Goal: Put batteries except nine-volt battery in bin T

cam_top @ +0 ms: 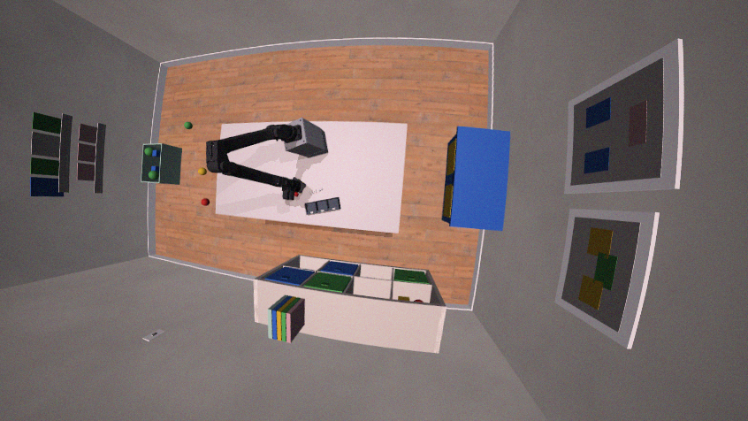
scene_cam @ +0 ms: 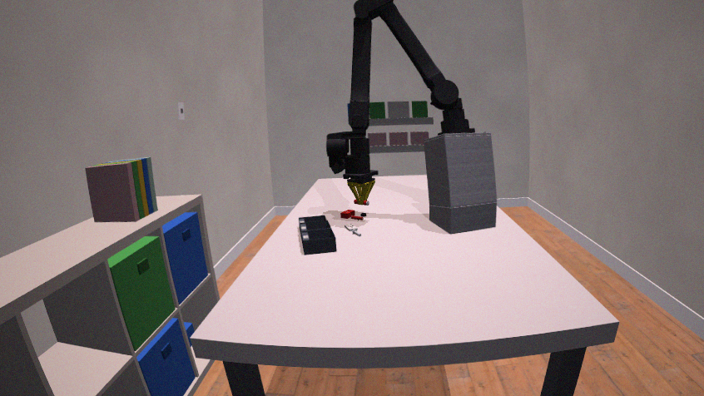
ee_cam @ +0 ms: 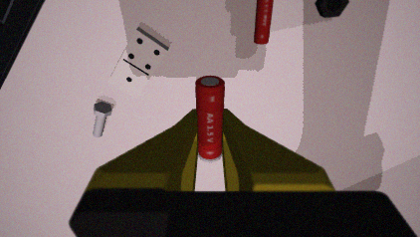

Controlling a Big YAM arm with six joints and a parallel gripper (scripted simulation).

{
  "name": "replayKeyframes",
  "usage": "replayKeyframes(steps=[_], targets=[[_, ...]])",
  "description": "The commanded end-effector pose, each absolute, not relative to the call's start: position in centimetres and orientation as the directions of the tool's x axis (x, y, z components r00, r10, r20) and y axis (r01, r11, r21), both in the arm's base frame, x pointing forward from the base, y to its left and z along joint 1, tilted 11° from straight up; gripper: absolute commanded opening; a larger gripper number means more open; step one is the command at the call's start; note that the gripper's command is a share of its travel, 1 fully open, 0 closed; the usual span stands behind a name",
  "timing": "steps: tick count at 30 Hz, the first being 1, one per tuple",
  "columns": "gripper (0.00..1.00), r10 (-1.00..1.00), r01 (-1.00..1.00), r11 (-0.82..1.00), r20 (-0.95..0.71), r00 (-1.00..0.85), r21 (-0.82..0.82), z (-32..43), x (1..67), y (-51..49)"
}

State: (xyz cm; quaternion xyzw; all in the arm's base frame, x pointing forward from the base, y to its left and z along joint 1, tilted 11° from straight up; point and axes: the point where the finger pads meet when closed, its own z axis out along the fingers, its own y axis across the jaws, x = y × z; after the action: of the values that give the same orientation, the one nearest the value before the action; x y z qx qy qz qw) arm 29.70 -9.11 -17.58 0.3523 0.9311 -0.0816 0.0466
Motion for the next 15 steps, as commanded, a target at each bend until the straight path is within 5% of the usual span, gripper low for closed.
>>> replayKeyframes(steps=[1, 15], targets=[[0.09, 0.666, 0.677, 0.724, -0.125, -0.736, -0.131, -17.91, 29.07, -9.16], [0.09, 0.663, 0.678, 0.725, -0.14, -0.735, -0.121, -18.0, 29.17, -9.2]])
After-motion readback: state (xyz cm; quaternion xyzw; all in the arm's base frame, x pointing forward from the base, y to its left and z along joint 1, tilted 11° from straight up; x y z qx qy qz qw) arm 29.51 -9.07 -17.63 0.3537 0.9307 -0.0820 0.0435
